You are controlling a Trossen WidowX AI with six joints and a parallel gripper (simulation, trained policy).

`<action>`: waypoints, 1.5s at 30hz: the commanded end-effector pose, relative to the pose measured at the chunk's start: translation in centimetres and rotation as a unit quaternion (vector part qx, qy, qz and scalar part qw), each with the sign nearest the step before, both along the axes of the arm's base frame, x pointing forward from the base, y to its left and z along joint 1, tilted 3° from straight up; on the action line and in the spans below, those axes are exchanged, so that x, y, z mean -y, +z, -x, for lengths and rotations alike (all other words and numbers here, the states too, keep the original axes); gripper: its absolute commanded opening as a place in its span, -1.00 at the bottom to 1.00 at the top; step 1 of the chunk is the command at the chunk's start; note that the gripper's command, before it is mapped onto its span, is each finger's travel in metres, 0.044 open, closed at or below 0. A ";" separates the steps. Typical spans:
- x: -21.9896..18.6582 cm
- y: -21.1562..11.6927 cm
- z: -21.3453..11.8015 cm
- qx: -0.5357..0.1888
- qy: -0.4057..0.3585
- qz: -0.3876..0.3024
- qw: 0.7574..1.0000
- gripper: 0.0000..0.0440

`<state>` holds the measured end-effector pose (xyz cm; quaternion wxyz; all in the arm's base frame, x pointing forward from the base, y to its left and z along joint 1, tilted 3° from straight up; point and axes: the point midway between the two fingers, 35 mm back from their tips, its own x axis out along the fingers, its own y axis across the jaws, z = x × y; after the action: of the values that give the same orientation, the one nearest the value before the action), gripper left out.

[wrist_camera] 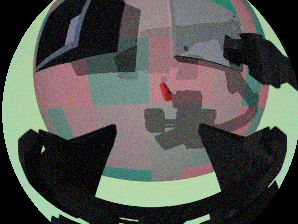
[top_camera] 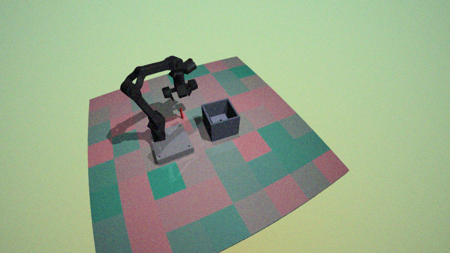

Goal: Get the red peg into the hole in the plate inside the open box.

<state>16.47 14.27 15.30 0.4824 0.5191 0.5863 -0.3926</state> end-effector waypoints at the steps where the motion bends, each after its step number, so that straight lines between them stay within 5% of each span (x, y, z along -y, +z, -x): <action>1: 0.1 -1.4 1.0 -0.024 0.024 0.014 0.999 1.00; 30: 0.6 -10.2 2.6 -0.071 0.072 0.050 0.994 0.92; 45: -0.5 -11.8 1.2 -0.050 0.098 0.043 0.993 -0.73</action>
<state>14.95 14.47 3.66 0.5047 0.4197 0.6382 -0.4023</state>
